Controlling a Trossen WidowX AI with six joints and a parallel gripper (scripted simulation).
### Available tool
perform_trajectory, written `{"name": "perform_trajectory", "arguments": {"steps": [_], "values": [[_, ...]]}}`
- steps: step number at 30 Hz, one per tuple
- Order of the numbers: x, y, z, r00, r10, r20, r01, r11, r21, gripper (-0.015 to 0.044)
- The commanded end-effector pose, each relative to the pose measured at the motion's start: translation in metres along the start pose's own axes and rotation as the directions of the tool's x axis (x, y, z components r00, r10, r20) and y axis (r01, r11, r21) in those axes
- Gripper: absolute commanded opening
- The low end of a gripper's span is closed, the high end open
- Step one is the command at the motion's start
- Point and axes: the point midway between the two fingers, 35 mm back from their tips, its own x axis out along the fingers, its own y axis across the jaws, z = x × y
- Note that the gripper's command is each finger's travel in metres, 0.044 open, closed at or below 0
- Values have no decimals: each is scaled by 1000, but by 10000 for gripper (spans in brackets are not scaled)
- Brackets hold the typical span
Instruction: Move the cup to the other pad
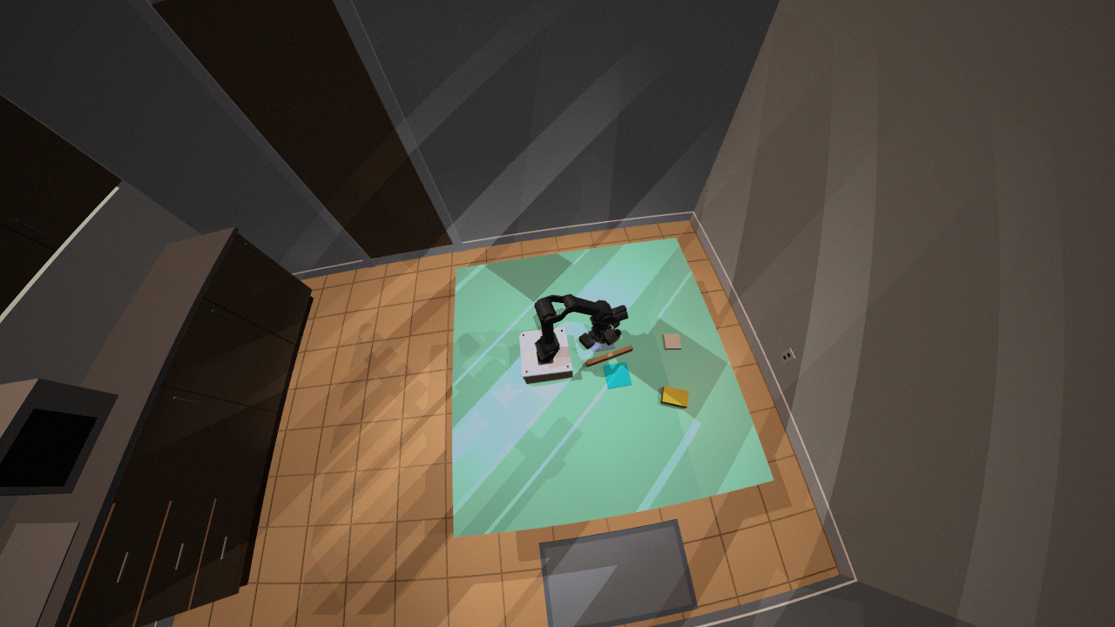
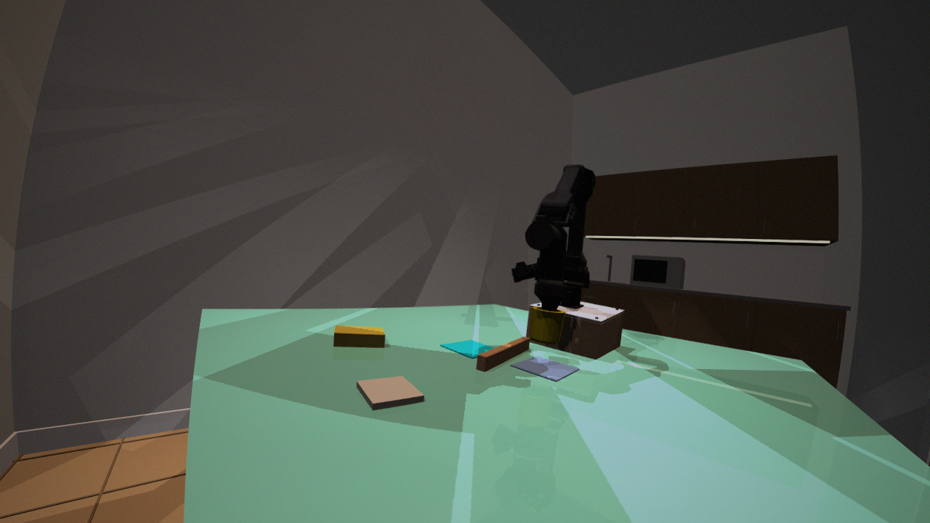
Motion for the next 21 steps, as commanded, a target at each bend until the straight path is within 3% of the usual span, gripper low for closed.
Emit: {"name": "perform_trajectory", "arguments": {"steps": [1,21], "values": [[0,-1,6,1000,3,-1,-3,1000,-1,0],[-1,-12,41,1000,2,4,-2,1000,0,0]]}}
